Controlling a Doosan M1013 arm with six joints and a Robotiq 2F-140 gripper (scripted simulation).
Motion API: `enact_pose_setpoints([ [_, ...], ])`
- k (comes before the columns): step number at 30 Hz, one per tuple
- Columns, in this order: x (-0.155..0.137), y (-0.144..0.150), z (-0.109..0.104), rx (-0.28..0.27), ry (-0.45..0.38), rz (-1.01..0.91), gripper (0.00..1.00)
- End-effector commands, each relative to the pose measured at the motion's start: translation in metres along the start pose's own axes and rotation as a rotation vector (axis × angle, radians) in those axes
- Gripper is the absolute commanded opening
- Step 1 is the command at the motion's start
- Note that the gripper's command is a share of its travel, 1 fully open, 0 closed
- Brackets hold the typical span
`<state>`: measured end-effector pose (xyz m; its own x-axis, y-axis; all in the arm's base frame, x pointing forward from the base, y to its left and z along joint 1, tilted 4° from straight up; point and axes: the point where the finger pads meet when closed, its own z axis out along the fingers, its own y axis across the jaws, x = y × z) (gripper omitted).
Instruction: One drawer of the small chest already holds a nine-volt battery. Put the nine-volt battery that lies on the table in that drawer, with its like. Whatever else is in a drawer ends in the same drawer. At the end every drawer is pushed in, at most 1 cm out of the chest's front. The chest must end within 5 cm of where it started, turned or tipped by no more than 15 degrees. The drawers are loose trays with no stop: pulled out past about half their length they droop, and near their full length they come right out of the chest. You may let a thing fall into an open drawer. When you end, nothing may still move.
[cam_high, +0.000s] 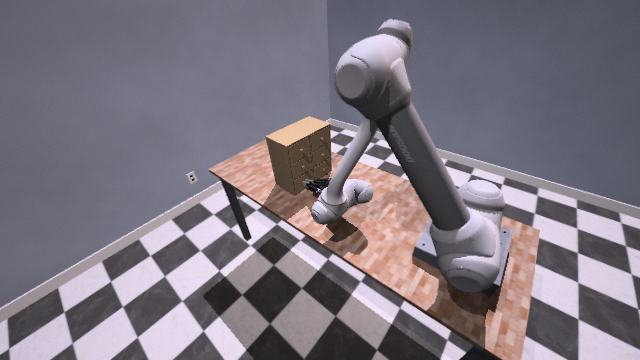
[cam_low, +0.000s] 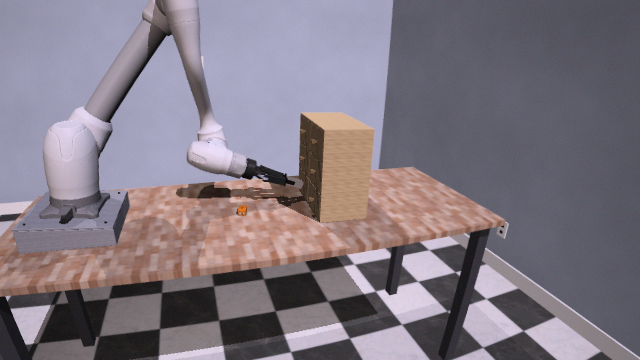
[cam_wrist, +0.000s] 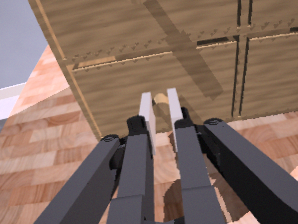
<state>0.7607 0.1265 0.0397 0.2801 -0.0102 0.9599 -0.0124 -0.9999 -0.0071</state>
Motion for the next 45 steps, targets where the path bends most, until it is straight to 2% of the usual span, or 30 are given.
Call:
enact_pose_setpoints([
  [1, 0.000, 0.000, -0.001, 0.000, 0.000, 0.000, 0.08],
  [15, -0.004, 0.000, -0.010, 0.000, 0.000, 0.000, 0.08],
  [45, -0.017, 0.000, -0.046, 0.000, 0.000, 0.000, 0.08],
])
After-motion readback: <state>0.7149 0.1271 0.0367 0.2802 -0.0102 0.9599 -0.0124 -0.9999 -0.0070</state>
